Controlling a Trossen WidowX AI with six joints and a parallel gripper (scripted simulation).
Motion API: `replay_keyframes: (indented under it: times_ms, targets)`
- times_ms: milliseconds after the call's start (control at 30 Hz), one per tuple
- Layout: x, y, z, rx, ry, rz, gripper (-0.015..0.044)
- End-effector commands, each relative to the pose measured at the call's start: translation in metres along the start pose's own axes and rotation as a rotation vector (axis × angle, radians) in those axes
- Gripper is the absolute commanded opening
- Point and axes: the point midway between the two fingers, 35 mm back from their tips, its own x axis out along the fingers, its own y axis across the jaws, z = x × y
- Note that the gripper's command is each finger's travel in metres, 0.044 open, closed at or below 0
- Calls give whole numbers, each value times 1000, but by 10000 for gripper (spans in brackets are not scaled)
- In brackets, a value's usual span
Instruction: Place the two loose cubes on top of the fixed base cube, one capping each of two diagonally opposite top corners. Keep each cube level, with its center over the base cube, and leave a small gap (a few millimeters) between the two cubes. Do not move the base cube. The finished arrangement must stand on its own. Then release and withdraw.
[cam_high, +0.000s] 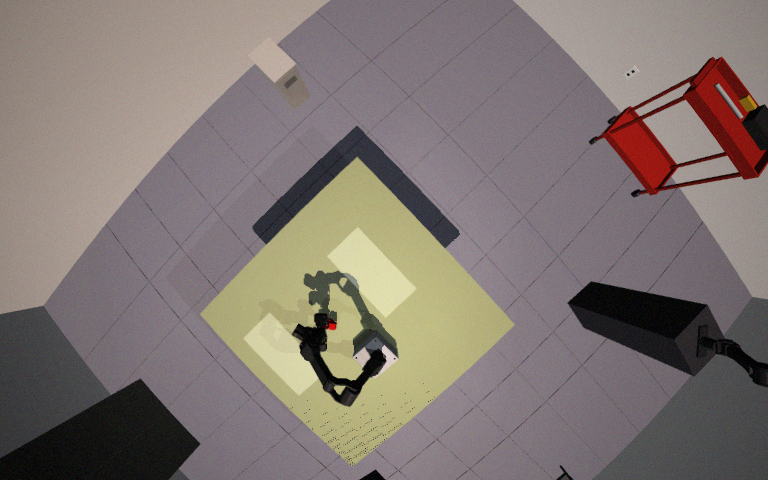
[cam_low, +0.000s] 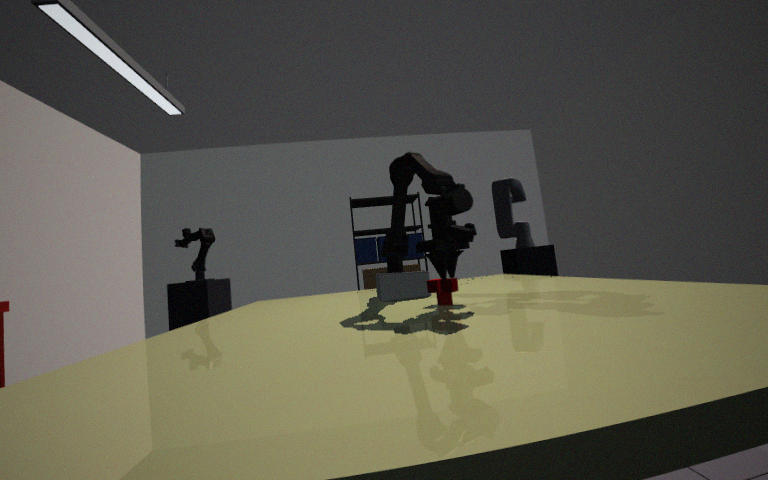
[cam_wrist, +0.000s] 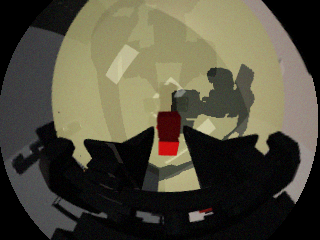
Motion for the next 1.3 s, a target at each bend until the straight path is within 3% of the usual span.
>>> replay_keyframes:
  times_ms: [0,1100,1267]
  targets:
    - [-8,0,1,-3,-5,-3,205]
    - [-49,0,1,-3,-5,-3,205]
    - [-55,0,1,0,-3,-2,336]
